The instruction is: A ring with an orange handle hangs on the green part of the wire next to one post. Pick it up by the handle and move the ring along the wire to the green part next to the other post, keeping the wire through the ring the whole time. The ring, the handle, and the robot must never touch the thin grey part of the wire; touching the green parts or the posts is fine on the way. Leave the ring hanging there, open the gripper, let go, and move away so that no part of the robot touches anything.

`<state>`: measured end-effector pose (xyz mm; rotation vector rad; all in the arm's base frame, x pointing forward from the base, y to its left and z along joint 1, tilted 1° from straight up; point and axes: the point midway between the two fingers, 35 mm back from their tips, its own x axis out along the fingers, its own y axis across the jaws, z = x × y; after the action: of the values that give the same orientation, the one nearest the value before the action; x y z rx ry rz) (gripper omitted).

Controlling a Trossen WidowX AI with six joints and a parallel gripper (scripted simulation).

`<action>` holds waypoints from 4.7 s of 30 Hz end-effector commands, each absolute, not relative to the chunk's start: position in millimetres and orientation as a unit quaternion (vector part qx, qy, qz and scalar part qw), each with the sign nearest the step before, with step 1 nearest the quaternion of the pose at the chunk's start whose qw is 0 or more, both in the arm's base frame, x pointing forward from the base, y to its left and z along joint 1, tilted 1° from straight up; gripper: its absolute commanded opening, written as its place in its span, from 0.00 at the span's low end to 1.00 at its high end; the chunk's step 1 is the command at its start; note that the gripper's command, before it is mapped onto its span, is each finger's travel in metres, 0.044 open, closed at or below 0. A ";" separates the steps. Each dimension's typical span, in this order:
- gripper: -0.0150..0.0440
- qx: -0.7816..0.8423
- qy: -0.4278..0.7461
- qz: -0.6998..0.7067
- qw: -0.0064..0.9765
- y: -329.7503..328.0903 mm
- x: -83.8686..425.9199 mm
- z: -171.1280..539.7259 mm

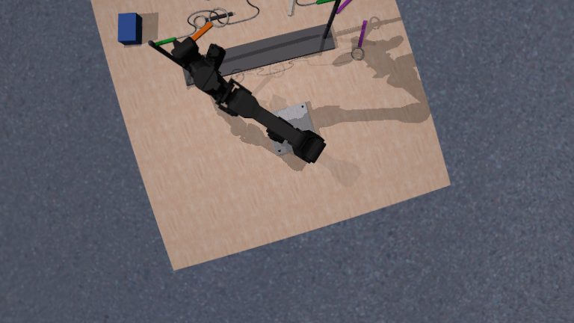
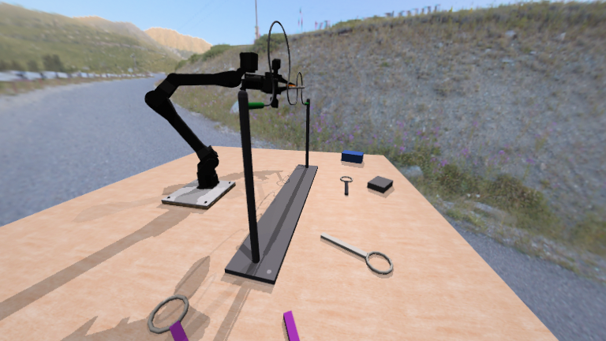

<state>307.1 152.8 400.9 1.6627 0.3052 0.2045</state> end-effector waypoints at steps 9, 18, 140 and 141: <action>0.00 0.682 0.150 0.070 0.712 152.6 307.0 396.1; 0.00 0.612 0.168 0.042 0.771 151.1 306.9 382.5; 0.00 -0.635 0.196 -0.276 0.694 6.1 280.6 385.6; 0.00 -0.644 0.195 -0.277 0.686 5.8 280.5 387.2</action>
<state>282.5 8.3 381.1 -1.3808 0.4451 -0.6058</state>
